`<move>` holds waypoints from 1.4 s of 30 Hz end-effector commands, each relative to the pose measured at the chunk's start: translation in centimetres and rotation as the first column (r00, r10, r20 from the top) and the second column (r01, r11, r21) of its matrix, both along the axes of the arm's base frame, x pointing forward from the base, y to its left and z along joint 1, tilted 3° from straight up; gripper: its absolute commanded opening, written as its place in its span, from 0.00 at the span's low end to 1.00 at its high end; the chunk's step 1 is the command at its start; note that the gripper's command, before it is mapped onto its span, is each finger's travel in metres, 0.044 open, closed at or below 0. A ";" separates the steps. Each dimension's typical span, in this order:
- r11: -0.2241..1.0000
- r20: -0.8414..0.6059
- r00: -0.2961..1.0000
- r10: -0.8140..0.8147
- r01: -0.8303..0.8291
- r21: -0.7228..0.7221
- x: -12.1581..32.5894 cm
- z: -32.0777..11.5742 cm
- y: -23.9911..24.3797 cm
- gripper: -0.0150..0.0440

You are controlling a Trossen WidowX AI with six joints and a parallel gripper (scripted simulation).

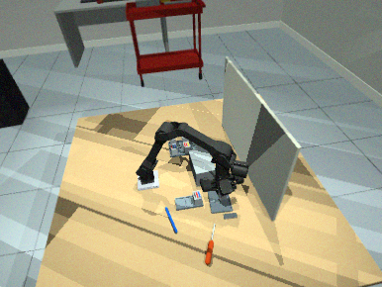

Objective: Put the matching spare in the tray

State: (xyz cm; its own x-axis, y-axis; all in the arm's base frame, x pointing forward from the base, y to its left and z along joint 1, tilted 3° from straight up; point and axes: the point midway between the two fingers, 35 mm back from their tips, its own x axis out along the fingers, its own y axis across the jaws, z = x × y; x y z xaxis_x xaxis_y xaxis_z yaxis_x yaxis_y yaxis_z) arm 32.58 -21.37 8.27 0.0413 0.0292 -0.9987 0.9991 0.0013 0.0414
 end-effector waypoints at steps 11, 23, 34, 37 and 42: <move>1.000 0.002 1.000 -0.006 0.006 0.002 0.0 -1.0 0.1 0.25; 1.000 0.001 1.000 -0.006 0.006 0.002 -0.1 -1.8 0.2 0.25; 1.000 0.000 1.000 -0.006 0.006 0.003 -0.2 -2.5 0.4 0.25; 1.000 0.000 1.000 -0.006 0.006 0.003 -0.3 -2.7 0.4 0.25; 1.000 0.000 1.000 -0.006 0.006 0.003 -0.3 -3.1 0.5 0.25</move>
